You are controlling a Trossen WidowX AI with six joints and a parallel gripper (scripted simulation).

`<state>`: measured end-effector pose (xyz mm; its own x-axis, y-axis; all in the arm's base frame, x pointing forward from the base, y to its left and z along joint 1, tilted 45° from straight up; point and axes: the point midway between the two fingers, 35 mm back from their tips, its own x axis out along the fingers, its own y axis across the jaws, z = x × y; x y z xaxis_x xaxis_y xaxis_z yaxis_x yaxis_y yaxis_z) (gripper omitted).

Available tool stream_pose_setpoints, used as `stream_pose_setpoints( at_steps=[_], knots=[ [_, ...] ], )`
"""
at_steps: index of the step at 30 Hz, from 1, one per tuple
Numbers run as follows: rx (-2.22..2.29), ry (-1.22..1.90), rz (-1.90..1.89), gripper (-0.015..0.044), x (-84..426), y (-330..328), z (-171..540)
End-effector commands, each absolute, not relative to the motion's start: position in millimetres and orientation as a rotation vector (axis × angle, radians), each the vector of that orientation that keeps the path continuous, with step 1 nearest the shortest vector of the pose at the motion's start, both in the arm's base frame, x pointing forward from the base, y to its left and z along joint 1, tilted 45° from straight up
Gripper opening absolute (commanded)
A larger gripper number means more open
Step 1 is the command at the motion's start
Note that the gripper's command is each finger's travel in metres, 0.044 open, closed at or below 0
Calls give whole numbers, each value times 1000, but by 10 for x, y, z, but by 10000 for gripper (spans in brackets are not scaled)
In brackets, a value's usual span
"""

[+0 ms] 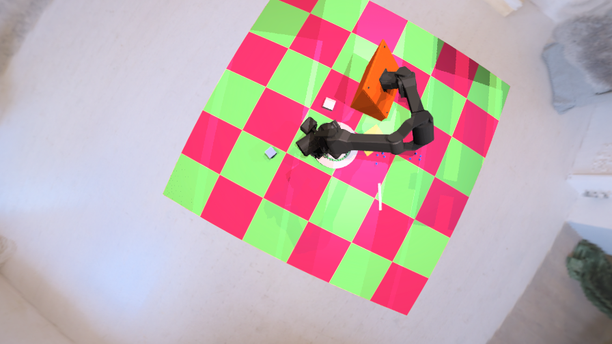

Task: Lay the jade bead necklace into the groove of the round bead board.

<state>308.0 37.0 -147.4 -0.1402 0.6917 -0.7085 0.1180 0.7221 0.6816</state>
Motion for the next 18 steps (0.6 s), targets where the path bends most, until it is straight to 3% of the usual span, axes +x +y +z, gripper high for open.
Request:
stream_pose_setpoints(
  at_steps=[1, 8, 18],
  knots=[
    [664, 1674, 554, 309, 2892, 321, -1333],
    [682, 1685, 535, 125, 2474, 260, -1050],
    [682, 1685, 535, 120, 2446, 338, -1123]
  ],
)
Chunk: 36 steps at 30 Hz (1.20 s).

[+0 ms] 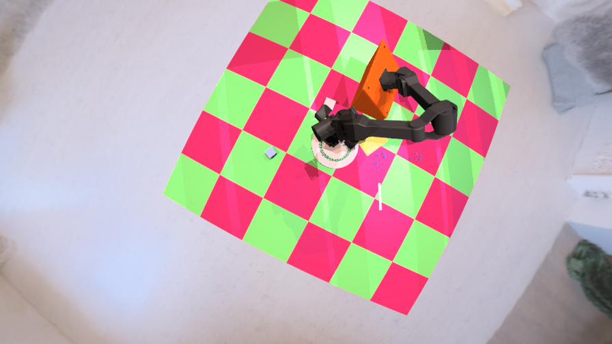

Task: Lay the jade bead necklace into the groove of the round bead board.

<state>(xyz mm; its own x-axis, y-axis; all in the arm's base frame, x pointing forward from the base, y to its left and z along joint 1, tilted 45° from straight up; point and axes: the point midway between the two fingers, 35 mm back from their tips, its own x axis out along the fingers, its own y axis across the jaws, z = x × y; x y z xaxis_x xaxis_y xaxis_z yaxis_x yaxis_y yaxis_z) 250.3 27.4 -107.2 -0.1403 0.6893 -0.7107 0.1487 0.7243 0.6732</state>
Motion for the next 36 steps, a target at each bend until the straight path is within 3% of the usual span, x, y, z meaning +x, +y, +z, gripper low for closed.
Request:
stream_pose_setpoints(
  at_steps=[1, 34, 36],
  knots=[
    [683, 1685, 535, 120, 2440, 363, -1147],
    [684, 1686, 536, 120, 2400, 541, -1325],
    [674, 1682, 537, 67, 2421, 527, -1320]
  ],
)
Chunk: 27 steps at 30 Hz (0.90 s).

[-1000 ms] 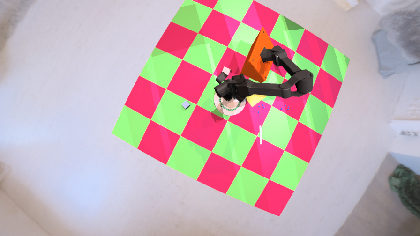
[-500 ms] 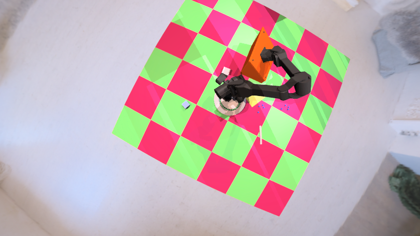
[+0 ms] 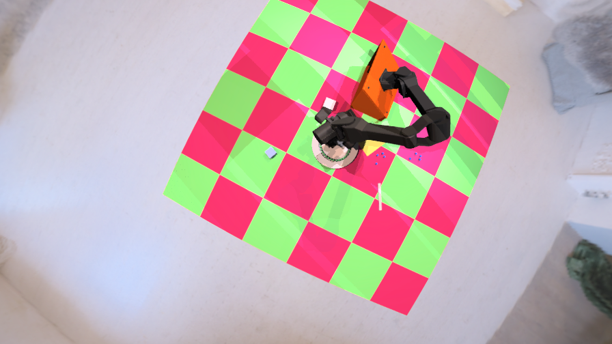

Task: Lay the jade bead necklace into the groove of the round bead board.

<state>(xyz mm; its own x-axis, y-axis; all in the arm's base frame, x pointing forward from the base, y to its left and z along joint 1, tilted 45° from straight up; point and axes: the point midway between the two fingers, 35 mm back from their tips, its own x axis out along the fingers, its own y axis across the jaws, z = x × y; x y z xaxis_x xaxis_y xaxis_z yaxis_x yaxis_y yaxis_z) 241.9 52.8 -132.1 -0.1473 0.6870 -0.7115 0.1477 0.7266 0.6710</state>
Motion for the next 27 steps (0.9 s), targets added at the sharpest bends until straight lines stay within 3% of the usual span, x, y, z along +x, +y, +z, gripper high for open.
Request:
stream_pose_setpoints(
  at_steps=[1, 3, 27],
  knots=[
    [674, 1682, 537, 41, 2421, 527, -1320],
    [674, 1682, 537, 0, 2421, 527, -1320],
    [674, 1682, 537, 0, 2421, 527, -1320]
  ],
)
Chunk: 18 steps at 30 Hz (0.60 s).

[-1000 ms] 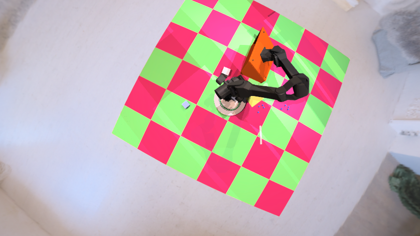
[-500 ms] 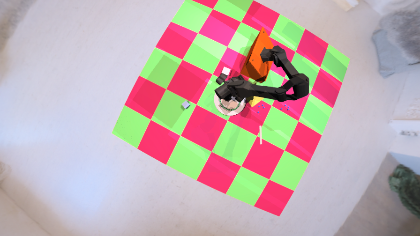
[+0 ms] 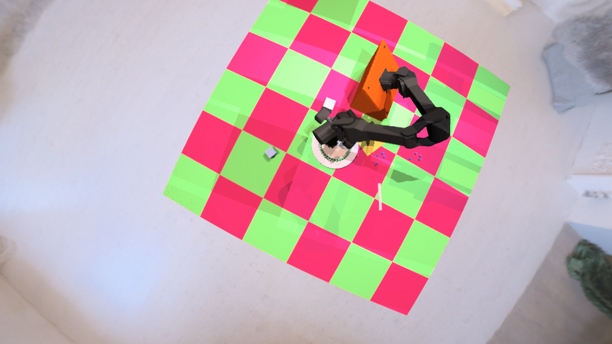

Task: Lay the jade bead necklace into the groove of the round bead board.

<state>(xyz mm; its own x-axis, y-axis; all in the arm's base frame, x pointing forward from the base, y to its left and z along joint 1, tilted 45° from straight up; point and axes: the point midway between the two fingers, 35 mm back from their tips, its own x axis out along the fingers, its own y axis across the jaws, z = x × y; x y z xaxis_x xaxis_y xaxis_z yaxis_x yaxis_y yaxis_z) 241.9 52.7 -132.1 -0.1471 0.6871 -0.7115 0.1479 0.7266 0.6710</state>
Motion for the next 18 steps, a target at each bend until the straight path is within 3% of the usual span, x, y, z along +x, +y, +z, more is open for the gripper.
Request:
stream_pose_setpoints(
  at_steps=[1, 18],
  knots=[
    [674, 1682, 537, 0, 2421, 527, -1320],
    [681, 1684, 536, 0, 2415, 501, -1287]
  ],
)
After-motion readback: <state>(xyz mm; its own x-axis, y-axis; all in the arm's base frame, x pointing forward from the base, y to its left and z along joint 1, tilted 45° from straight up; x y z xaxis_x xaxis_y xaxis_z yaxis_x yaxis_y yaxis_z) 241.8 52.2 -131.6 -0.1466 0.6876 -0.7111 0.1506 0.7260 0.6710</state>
